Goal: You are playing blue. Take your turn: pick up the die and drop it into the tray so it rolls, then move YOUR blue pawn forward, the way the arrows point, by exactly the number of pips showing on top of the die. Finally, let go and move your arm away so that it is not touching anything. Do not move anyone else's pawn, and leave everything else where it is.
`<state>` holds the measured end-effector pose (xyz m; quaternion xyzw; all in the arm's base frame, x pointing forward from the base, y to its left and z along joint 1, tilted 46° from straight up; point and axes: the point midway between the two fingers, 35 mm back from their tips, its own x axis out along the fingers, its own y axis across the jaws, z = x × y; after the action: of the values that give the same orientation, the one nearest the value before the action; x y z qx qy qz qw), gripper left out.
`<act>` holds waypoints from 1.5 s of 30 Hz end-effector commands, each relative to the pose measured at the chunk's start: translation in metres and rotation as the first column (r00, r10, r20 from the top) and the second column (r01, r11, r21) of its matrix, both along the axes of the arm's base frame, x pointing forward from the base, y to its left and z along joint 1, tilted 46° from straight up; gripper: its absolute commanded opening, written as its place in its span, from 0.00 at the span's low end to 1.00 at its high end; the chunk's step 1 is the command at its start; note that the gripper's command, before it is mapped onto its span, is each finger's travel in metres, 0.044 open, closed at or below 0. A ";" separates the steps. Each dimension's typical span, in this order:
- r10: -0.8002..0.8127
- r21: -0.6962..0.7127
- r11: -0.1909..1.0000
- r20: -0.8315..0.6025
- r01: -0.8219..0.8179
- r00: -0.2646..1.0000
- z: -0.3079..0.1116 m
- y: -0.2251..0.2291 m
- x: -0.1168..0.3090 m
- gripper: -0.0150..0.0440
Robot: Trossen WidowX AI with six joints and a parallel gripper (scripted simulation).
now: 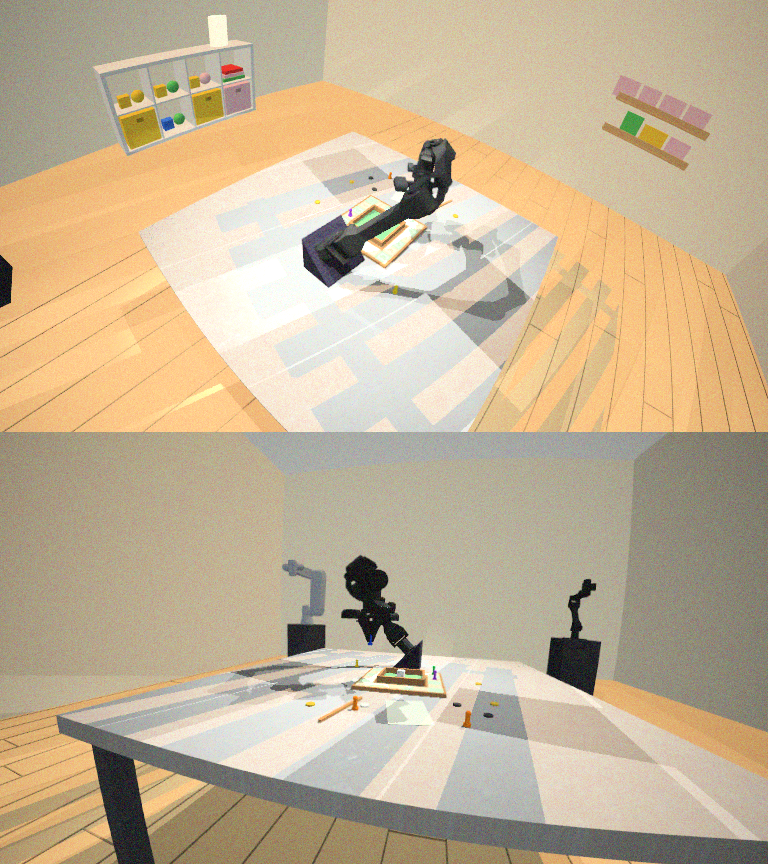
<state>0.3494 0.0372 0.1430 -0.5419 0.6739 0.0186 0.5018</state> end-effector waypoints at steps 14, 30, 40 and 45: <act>-0.004 0.001 1.000 -0.005 0.004 1.000 -0.107 0.011 0.039 0.25; -0.004 0.000 1.000 -0.005 0.004 1.000 -0.132 -0.014 0.042 0.25; -0.004 0.000 1.000 -0.005 0.004 1.000 -0.136 -0.019 0.042 0.25; -0.004 -0.001 1.000 -0.004 0.004 1.000 -0.142 -0.024 0.043 0.25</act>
<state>0.3933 0.0174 0.0073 -0.5372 0.6751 0.0174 0.5052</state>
